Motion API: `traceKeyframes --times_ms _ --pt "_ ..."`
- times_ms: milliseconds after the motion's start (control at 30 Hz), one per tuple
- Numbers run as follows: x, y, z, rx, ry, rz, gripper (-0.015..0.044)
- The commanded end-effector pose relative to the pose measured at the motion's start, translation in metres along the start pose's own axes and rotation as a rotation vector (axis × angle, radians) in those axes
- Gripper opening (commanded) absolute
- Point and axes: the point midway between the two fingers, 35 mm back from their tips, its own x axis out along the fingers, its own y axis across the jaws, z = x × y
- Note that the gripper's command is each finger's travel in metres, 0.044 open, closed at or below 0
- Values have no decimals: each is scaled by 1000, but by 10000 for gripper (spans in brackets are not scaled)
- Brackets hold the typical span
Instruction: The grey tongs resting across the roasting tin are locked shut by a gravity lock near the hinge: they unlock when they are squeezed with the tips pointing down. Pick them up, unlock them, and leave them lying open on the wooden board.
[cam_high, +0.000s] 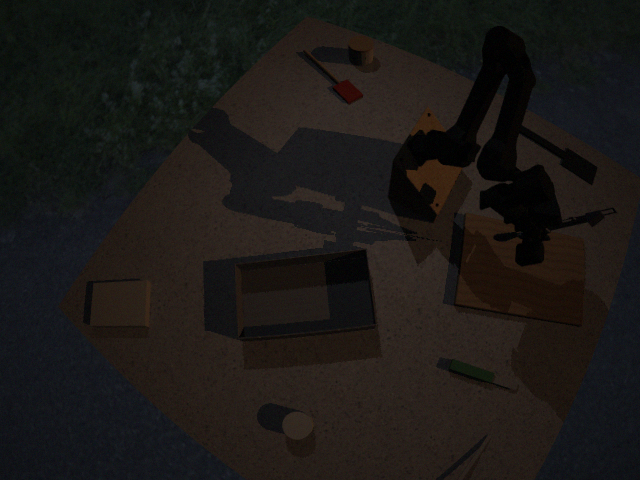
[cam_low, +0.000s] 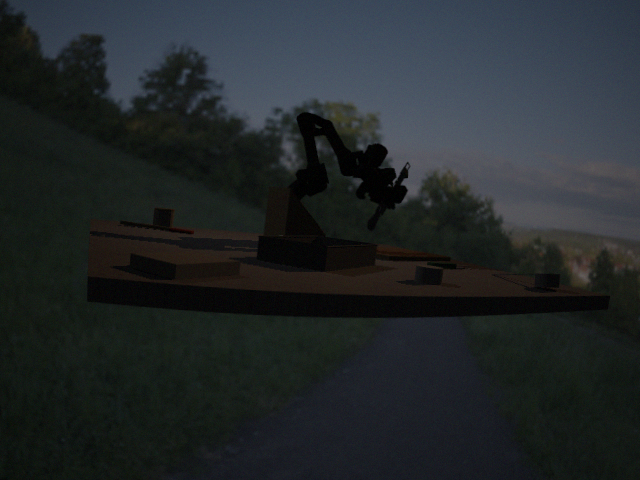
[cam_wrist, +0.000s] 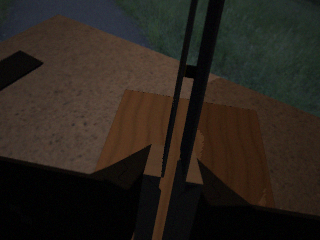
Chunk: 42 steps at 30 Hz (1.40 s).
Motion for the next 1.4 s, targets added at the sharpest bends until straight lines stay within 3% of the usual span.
traceKeyframes --times_ms 0,1033,1367 --pt "-1 2 1 -5 -5 5 -150" --pt "-1 2 1 -3 -4 4 -150" --pt "16 -17 12 58 54 -49 -150"
